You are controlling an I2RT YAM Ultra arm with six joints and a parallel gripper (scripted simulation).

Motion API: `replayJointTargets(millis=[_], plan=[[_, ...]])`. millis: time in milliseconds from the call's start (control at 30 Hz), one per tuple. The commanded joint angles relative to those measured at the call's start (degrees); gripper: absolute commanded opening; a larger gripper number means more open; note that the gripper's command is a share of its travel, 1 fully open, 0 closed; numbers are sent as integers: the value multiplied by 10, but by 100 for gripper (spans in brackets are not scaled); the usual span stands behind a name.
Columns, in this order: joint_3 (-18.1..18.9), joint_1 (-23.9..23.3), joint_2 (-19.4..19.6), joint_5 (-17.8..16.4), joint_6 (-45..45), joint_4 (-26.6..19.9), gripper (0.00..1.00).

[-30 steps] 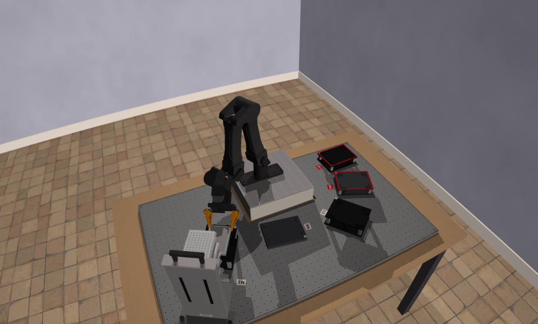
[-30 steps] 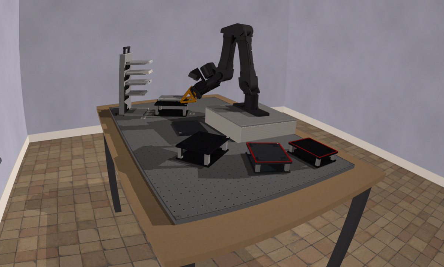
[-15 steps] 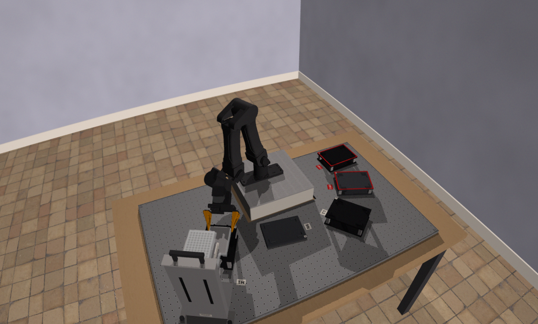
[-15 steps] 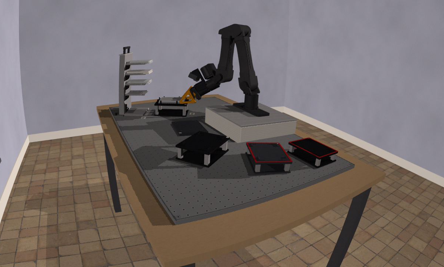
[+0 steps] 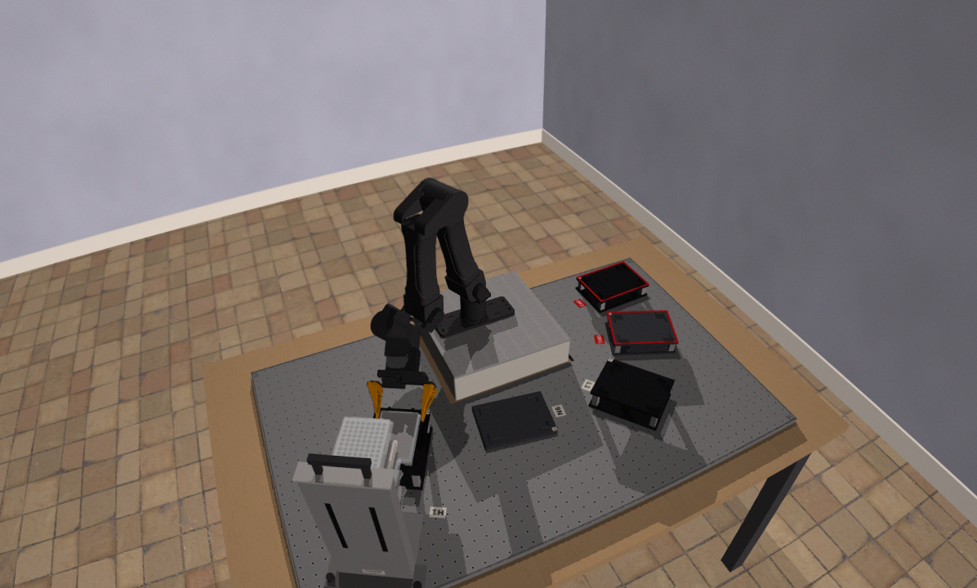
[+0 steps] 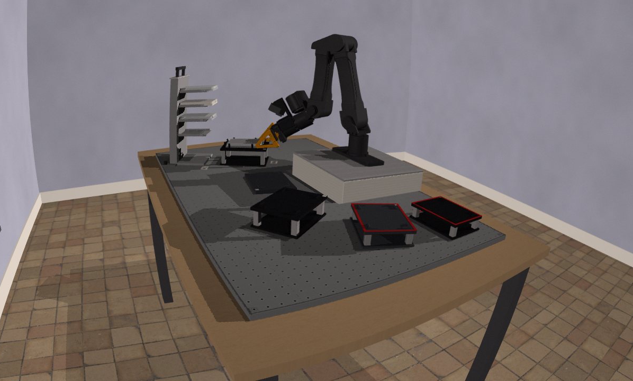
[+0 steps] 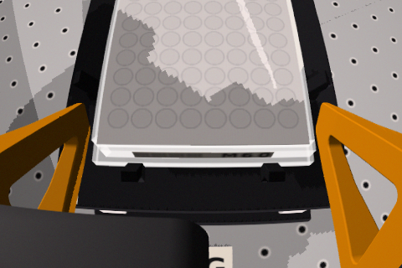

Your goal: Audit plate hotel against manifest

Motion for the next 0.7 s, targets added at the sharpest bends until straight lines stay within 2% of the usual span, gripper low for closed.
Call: replayJointTargets(millis=[0,333,400,667], plan=[[1,0,4,-1,1,10,100],[1,0,4,-1,1,10,100],[3,-3,-18,-4,1,-9,100],[15,-6,-64,-6,-2,-55,100]])
